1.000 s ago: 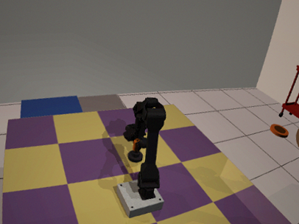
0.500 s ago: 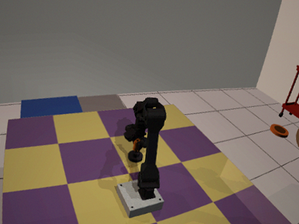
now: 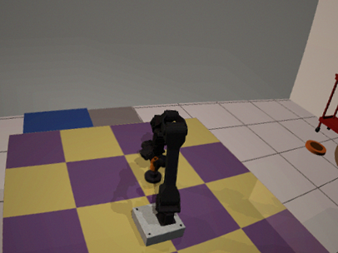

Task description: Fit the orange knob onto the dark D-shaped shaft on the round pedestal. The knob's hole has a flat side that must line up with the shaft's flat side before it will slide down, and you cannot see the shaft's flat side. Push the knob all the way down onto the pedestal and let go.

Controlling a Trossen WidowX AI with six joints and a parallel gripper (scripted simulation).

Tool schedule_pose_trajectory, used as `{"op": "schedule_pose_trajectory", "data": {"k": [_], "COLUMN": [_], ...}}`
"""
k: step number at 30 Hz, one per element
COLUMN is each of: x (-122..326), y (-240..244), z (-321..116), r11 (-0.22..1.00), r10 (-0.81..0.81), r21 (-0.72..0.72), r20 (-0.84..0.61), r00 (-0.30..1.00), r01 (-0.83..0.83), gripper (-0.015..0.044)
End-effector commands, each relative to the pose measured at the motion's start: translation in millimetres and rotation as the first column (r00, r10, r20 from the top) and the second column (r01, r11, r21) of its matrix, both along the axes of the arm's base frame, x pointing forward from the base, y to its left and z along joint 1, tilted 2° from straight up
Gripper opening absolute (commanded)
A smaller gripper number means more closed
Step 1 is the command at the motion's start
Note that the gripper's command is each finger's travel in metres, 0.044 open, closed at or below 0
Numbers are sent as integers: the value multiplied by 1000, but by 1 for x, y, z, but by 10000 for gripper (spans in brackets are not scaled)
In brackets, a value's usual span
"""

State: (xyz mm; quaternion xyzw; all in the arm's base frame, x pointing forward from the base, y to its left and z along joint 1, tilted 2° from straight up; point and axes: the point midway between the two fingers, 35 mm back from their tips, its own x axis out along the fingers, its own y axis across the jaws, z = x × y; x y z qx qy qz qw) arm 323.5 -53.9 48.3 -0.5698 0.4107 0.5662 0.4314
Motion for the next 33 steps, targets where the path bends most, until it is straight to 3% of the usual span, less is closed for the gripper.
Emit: {"op": "schedule_pose_trajectory", "data": {"k": [1,33], "x": [0,-1], "y": [0,1], "z": [-1,-12], "r11": [1000,1000], "r10": [4,19], "r21": [-2,-2], "r20": [2,2], "r00": [1000,1000], "r01": [-4,-19], "gripper": [0,0]}}
